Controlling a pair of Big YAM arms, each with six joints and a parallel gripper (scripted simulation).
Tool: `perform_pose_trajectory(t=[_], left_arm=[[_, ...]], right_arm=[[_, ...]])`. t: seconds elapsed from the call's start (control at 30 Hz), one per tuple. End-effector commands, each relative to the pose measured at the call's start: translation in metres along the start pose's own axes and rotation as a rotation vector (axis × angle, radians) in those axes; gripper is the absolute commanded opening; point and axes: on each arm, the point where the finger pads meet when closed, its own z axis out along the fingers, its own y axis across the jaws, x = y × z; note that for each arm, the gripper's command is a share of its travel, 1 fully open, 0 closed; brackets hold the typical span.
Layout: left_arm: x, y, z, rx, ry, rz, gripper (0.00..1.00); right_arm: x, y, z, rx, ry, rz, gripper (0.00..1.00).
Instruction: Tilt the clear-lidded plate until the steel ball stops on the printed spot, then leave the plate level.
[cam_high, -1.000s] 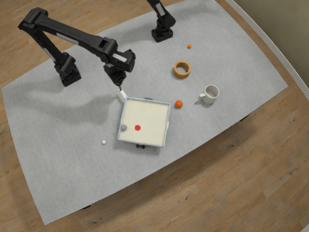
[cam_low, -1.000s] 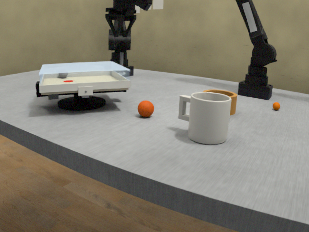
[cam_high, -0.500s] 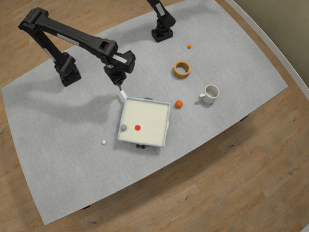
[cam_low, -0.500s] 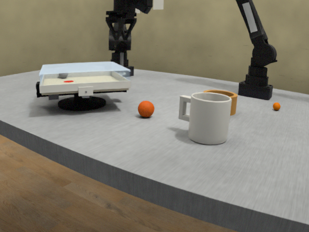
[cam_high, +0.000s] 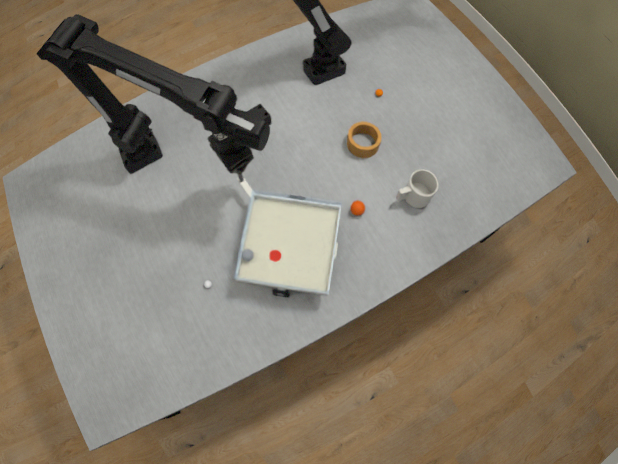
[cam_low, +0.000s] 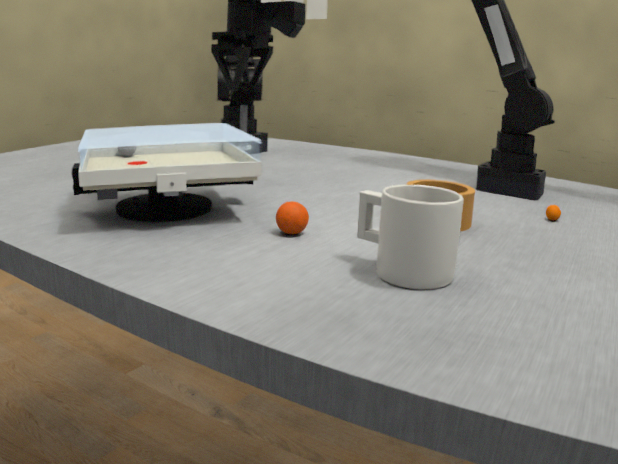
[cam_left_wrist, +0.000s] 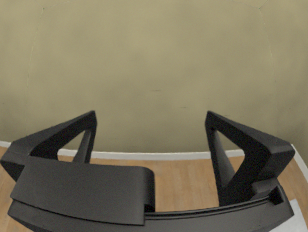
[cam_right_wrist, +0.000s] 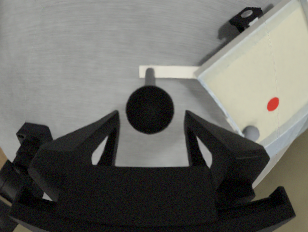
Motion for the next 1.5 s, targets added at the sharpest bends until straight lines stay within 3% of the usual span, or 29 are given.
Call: perform_pose_trajectory(t=[0.0,0.53,1.27,1.3,1.47], left_arm=[[-0.016,0.007,-0.005,-0.009,-0.039,0.013,1.0],[-0.016,0.007,-0.005,-0.009,-0.039,0.013,1.0],[-0.016,0.007,-0.005,-0.009,-0.039,0.013,1.0],[-0.016,0.007,-0.005,-0.009,-0.039,0.013,1.0],[-0.016,0.007,-0.005,-0.009,-0.039,0.013,1.0]], right_arm=[[-0.004,0.003,0.013,-0.012,0.011,0.002,0.57],[-0.004,0.004,0.027,-0.012,0.011,0.002,0.57],[-0.003,0.005,0.028,-0.014,0.012,0.002,0.57],[-0.003,0.005,0.028,-0.014,0.012,0.002,0.0],[-0.002,0.005,0.028,-0.017,0.013,0.005,0.0]])
